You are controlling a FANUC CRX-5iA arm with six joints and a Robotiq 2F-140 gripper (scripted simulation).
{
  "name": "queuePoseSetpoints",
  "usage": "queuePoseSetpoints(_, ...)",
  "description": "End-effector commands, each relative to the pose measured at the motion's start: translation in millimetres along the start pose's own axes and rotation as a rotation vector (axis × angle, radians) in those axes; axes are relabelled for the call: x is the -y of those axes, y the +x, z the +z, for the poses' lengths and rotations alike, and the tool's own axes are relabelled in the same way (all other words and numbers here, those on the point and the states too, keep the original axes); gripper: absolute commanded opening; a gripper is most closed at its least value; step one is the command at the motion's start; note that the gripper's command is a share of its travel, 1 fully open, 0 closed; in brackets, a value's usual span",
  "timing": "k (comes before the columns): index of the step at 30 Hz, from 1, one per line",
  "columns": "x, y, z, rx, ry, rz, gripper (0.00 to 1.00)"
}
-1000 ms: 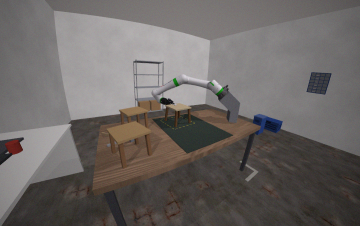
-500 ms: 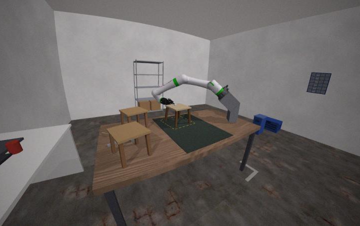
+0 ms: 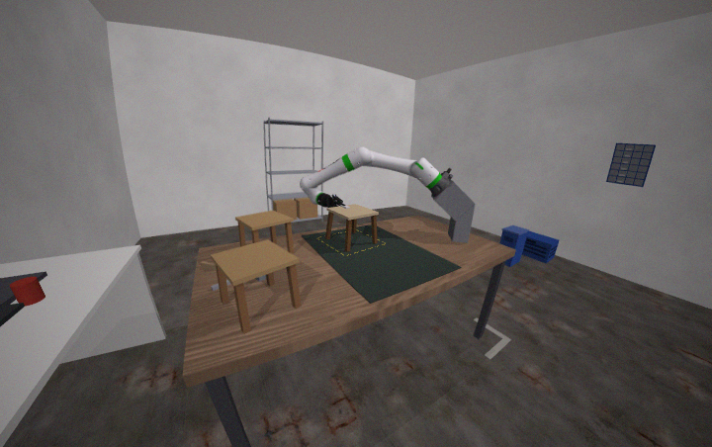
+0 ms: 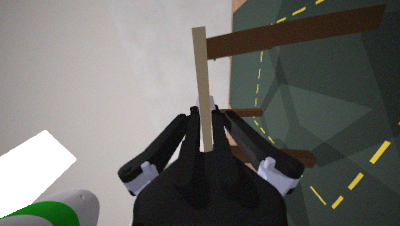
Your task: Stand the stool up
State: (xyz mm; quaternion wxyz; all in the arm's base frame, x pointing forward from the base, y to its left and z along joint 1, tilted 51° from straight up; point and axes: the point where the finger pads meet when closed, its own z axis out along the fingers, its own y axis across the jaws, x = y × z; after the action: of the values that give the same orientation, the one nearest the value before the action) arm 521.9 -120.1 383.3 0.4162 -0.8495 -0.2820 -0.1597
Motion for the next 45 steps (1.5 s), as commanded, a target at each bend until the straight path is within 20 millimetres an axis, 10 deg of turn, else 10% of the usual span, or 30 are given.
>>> queuePoseSetpoints(1, 0.9, 0.3, -0.6, 0.0, -0.002, -0.002, 0.1)
queuePoseSetpoints(5, 0.9, 0.3, -0.6, 0.0, -0.002, -0.002, 0.1)
queuePoseSetpoints(6, 0.9, 0.3, -0.6, 0.0, -0.002, -0.002, 0.33)
queuePoseSetpoints(45, 0.9, 0.3, -5.3, 0.0, -0.002, -0.002, 0.33)
